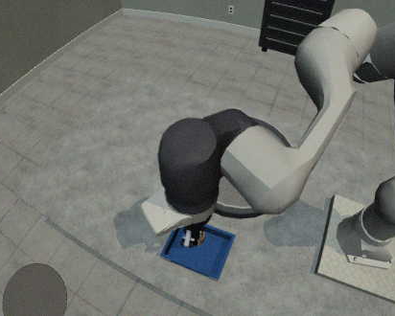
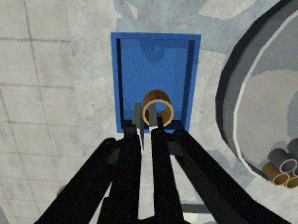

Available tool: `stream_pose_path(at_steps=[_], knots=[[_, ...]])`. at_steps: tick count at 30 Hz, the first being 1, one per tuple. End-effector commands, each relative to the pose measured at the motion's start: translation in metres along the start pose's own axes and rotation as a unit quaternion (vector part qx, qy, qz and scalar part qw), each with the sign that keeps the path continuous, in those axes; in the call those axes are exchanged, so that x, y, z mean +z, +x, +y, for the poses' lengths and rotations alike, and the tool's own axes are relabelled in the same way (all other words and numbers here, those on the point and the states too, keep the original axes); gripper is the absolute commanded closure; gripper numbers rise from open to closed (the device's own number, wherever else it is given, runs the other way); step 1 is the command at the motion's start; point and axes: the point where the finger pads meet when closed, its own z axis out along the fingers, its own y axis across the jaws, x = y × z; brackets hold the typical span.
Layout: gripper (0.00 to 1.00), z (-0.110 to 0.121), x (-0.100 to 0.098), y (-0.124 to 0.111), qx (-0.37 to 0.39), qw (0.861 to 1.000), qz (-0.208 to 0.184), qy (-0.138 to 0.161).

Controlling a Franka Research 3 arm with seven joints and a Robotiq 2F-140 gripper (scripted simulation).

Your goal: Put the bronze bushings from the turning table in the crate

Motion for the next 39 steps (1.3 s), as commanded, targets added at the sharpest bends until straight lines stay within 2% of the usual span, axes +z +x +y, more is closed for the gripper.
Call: stream_pose_path(at_steps=[1, 15, 19, 25, 27, 32, 39], knots=[[1.0, -0.001, 0.0, 0.0, 0.003, 1.0, -0.001, 0.002], [1.0, -0.001, 0.002, 0.0, 0.003, 1.0, -0.001, 0.002], [1.0, -0.001, 0.015, 0.0, 0.003, 1.0, -0.001, 0.002], [1.0, -0.001, 0.048, 0.0, 0.003, 1.0, -0.001, 0.002], [1.0, -0.001, 0.048, 0.0, 0.003, 1.0, -0.001, 0.002], [1.0, -0.001, 0.066, 0.0, 0.003, 1.0, -0.001, 0.002], [1.0, -0.001, 0.067, 0.0, 0.003, 1.0, -0.001, 0.002]])
